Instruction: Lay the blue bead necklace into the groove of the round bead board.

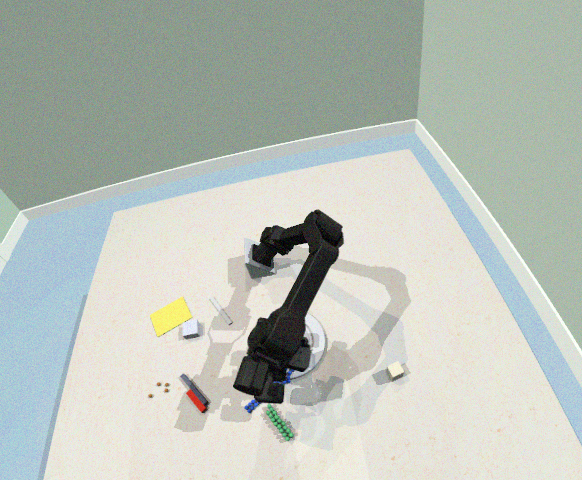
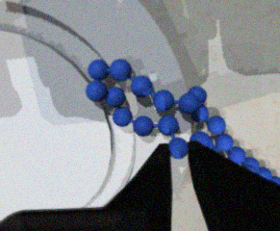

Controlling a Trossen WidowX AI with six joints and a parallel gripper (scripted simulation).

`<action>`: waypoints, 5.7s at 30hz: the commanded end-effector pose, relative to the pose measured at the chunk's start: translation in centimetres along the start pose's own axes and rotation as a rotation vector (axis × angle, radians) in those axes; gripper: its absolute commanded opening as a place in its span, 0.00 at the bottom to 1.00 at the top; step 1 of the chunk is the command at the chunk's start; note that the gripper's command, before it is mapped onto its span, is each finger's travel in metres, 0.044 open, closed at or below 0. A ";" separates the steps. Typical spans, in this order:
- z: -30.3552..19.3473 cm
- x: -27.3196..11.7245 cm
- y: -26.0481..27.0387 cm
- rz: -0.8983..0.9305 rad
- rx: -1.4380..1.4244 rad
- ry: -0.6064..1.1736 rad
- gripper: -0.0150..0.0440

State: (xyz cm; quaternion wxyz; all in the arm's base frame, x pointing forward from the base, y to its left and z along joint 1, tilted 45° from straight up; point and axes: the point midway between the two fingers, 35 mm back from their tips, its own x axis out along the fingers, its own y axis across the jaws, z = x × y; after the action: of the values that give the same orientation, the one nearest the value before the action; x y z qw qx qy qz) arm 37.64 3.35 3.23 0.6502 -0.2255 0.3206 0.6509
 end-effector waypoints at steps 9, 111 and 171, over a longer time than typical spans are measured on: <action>0.1 -1.7 0.9 -0.005 -0.002 0.000 0.25; -1.2 -2.6 -0.1 -0.005 1.947 -0.005 0.46; -1.2 0.9 -0.2 -0.013 1.940 -0.006 0.25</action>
State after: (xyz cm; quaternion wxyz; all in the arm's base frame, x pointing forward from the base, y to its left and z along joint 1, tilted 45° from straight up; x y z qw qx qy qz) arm 37.67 3.06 1.74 0.5578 0.4086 0.7154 0.1006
